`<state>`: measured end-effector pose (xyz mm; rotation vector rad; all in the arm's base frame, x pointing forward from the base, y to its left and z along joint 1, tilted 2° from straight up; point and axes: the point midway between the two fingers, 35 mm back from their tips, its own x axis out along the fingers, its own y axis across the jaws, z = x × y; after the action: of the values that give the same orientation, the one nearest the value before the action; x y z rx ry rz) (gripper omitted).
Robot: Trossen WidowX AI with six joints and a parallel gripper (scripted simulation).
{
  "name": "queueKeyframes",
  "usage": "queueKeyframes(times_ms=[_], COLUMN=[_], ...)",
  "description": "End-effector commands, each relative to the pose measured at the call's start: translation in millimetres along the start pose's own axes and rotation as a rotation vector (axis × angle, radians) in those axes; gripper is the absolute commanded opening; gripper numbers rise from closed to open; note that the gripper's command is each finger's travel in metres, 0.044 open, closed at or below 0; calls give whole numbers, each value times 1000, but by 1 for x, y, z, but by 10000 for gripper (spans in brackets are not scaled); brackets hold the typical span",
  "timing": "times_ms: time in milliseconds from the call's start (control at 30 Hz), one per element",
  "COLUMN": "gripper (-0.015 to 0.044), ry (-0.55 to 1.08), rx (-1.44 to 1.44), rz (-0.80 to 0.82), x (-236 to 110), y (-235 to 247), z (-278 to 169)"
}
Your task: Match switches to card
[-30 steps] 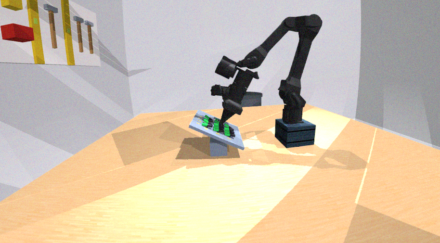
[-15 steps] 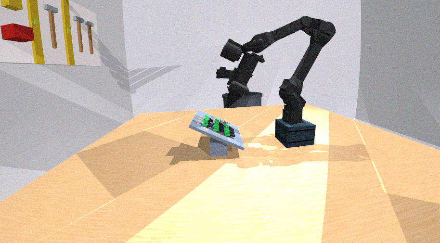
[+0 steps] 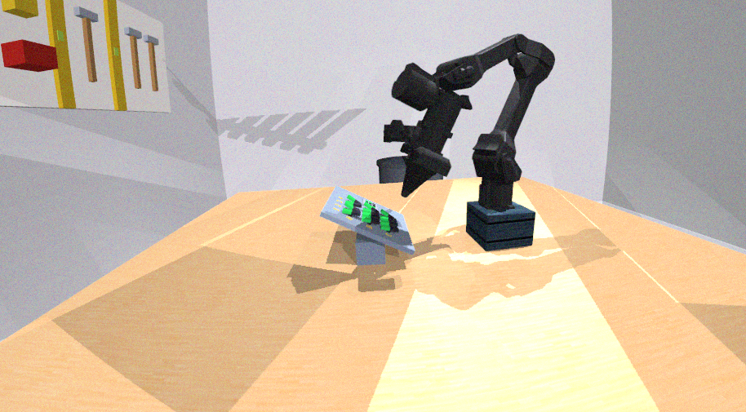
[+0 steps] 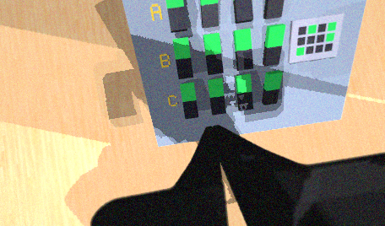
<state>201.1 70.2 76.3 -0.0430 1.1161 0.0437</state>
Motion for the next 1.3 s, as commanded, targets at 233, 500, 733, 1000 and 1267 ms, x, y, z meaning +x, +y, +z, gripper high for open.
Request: queueKeyframes(times_ms=[233,500,733,1000,1267], gripper=[0,0,0,0,0], ry=[-32,-32,-33,-33,-33], rx=[14,13,13,13,13], rz=[-7,-8,-8,-8,-8], x=[35,44,49,59,59], y=[12,12,12,12,12], z=[-11,-12,-11,-11,-11])
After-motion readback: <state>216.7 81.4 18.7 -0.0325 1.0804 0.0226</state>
